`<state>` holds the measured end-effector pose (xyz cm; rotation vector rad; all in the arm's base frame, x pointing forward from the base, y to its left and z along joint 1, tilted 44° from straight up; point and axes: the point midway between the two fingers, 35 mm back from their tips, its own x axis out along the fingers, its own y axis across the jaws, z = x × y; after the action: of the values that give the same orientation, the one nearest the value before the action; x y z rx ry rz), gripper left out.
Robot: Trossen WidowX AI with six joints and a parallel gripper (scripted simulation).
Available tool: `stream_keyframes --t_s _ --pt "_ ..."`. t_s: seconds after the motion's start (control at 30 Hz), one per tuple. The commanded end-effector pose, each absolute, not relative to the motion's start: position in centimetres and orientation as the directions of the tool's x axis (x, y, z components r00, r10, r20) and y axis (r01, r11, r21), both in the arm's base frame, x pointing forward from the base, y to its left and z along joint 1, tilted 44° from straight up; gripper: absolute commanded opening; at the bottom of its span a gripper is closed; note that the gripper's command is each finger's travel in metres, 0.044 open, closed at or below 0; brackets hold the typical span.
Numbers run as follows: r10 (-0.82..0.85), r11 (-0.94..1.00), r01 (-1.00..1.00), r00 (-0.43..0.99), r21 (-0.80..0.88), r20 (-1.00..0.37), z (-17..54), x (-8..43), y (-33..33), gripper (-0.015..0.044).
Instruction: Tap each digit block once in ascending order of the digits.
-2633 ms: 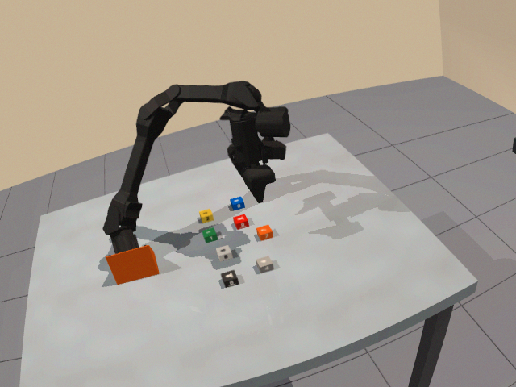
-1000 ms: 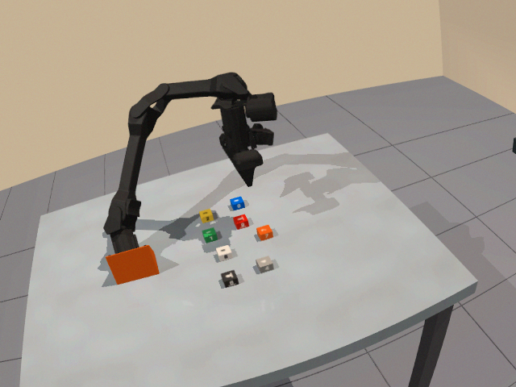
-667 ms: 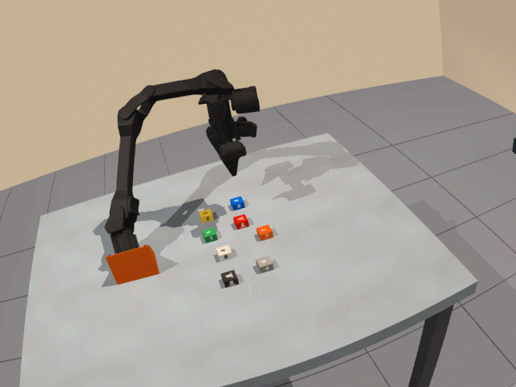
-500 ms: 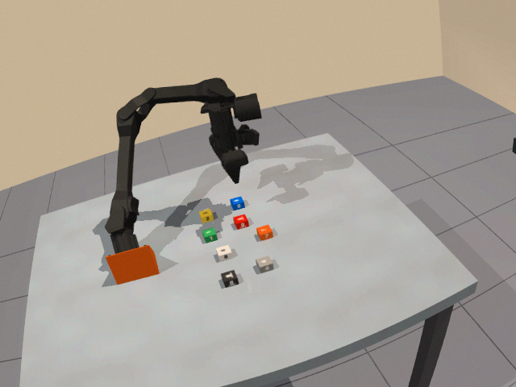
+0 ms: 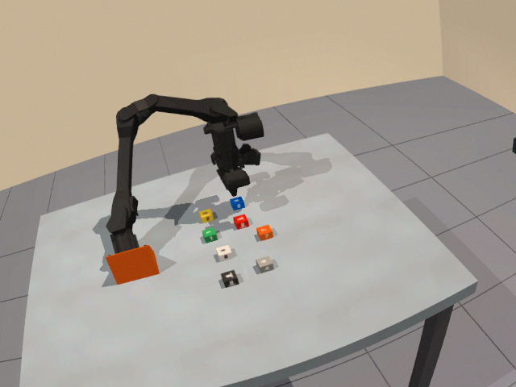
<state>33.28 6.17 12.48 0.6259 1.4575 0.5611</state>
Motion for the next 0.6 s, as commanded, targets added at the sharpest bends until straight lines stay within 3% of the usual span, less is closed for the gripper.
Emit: stream_keyframes --t_s 0.0,0.57 --pt "0.694 0.719 0.03 0.045 0.695 -0.719 12.5 33.3 6.3 0.002" --pt "0.694 0.718 0.03 0.045 0.695 -0.719 11.1 33.4 7.7 0.002"
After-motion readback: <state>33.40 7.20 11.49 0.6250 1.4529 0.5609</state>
